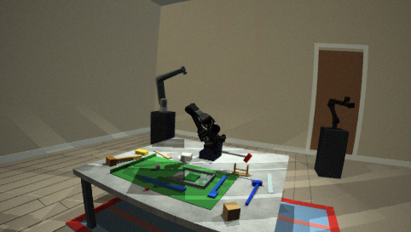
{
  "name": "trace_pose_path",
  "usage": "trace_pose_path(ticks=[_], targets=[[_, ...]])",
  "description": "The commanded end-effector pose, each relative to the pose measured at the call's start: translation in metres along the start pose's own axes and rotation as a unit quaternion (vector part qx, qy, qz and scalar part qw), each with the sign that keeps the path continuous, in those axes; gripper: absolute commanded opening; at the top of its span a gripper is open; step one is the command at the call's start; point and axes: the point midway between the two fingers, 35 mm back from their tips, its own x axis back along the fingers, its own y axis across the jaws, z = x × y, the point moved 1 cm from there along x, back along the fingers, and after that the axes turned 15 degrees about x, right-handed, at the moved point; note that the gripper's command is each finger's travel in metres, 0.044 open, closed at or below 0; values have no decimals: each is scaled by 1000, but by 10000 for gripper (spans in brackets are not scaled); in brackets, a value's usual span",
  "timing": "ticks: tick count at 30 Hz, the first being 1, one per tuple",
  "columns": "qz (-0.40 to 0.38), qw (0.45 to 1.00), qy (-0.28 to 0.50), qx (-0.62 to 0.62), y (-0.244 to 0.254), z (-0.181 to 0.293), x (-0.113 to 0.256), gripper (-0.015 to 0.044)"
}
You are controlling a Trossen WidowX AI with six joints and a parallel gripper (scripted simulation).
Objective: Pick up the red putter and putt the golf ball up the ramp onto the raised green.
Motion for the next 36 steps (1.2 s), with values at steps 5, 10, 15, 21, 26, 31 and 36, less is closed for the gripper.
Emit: trace_pose_path(ticks=[5,10,15,21,26,31,36], targets=[[20,994,-1,-106,-22,55,26,0],[28,984,4,-177,-29,97,39,0],[36,968,12,-248,-30,140,51,0],[45,942,24,-333,-24,192,65,0],[51,914,37,-401,-12,234,76,0],[58,881,52,-467,5,275,86,0],[64,843,69,-530,28,313,97,0]])
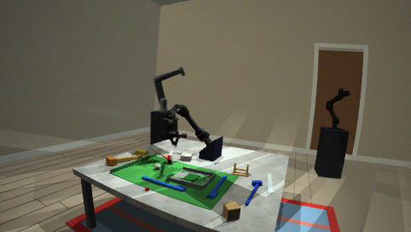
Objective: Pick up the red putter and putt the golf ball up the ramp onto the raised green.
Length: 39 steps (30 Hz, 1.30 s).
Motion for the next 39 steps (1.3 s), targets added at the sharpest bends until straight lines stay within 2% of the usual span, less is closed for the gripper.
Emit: trace_pose_path(ticks=[1,12,18,26,39], targets=[[12,999,7,-50,-15,26,7,0],[42,978,50,-198,-41,113,22,0],[42,977,51,-200,-42,115,16,0],[43,977,51,-200,-44,120,-16,0],[43,977,51,-201,-45,121,-33,0]])
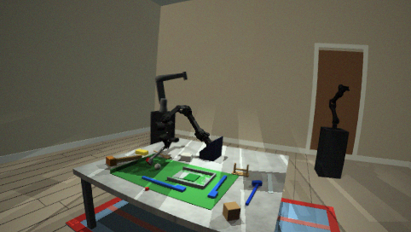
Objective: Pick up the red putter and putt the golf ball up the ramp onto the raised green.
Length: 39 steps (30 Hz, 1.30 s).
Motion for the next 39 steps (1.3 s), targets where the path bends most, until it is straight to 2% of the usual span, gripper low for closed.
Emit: trace_pose_path(ticks=[1,9,18,27,32,34,39], targets=[[-1,1000,-3,1,0,-1,-5,0],[-1,1000,-3,1,0,-1,-17,0],[0,1000,1,0,0,1,-14,0],[1,1000,-3,1,-28,7,-17,0],[2,1000,1,-2,-26,8,-17,0],[0,1000,1,-2,-17,3,-17,0],[-8,1000,-3,-1,48,-21,-18,0]])
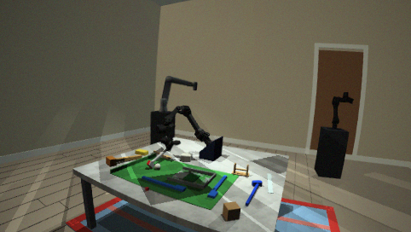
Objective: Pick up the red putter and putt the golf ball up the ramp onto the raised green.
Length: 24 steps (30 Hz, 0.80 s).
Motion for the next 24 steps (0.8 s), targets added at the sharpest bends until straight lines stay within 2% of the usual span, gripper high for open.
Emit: trace_pose_path(ticks=[1,6,11,20,24], targets=[[-4,1000,-2,10,44,-13,-1,0],[0,1000,-2,12,89,-16,-1,0],[-1,1000,-3,12,89,-17,9,0],[-1,1000,-2,12,89,-17,56,0],[-2,1000,-1,15,90,-17,51,0]])
